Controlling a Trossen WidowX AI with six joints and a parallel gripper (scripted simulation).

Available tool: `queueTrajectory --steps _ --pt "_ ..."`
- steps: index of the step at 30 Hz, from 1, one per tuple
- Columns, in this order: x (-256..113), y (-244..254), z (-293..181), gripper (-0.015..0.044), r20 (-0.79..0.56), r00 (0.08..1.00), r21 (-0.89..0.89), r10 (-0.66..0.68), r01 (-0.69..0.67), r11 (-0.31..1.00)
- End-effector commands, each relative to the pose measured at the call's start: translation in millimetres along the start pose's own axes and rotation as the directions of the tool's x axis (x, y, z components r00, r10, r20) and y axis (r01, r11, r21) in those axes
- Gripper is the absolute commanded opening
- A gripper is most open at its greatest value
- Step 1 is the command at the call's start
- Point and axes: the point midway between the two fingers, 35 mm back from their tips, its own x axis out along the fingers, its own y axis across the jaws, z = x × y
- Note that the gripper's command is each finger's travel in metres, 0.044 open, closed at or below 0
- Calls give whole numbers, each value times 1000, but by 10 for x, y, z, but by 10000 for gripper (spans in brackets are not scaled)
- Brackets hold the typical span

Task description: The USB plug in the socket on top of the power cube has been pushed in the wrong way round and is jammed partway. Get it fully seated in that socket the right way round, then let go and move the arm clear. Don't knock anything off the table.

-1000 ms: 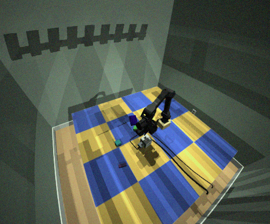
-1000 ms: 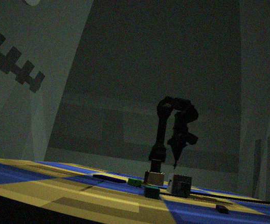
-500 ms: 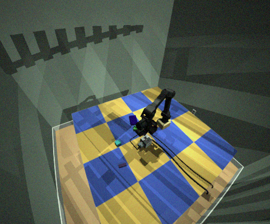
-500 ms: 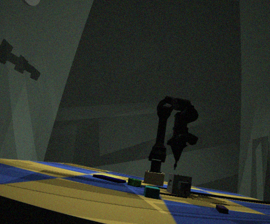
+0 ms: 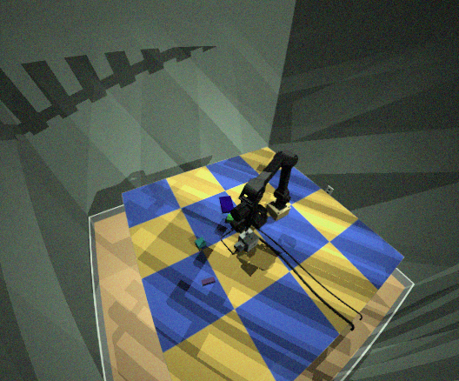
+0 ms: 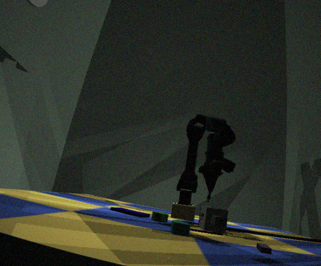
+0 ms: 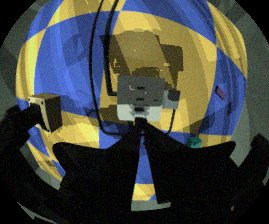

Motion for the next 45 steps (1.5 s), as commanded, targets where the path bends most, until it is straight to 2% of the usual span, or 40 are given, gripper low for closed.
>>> queueTrajectory --steps 1,45 --pt "13 -1 8 0 6 1000 -8 1 -1 1000" --pt "66 -4 36 0 38 999 -18 2 -1 1000"
